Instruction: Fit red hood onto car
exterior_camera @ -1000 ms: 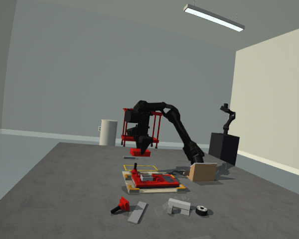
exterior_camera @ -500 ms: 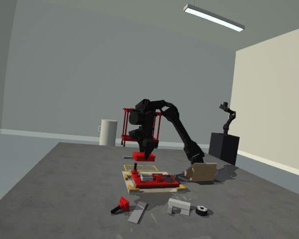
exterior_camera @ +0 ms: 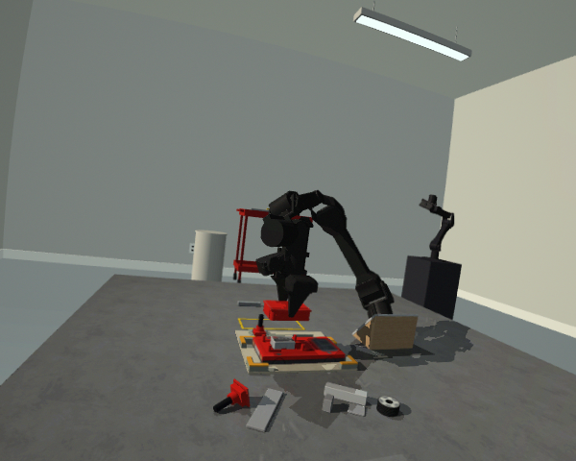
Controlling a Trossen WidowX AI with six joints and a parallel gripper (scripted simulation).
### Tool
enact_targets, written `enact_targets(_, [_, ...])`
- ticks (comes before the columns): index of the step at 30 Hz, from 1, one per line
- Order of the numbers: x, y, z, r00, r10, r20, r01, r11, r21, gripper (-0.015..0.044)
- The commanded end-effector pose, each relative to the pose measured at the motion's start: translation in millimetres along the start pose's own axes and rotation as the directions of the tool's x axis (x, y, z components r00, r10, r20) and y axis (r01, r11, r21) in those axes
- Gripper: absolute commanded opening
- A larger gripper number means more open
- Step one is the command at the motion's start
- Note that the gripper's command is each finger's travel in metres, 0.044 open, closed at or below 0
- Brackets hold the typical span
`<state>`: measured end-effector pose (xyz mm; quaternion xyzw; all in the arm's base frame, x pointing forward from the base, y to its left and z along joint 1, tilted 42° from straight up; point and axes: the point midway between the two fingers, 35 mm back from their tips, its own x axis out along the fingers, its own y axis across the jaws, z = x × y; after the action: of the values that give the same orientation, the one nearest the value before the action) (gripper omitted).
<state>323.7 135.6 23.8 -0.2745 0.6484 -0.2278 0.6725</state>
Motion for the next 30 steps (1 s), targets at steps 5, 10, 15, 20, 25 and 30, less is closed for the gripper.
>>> enact_targets(5, [15.9, 2.4, 0.6, 1.0, 0.004, -0.001, -0.004, 1.0, 0.007, 0.0])
enact_targets(10, [38.6, 4.6, 1.1, 1.0, 0.003, -0.001, -0.003, 1.0, 0.007, 0.0])
enact_targets(15, [49.7, 5.3, 0.7, 1.0, 0.002, -0.001, -0.002, 1.0, 0.007, 0.0])
enact_targets(20, [49.7, 5.3, 0.7, 1.0, 0.002, -0.001, -0.002, 1.0, 0.007, 0.0])
enact_targets(25, [50.3, 5.3, 0.7, 1.0, 0.002, -0.001, -0.002, 1.0, 0.007, 0.0])
enact_targets(30, [52.1, 5.3, 0.8, 1.0, 0.002, -0.001, -0.002, 1.0, 0.007, 0.0])
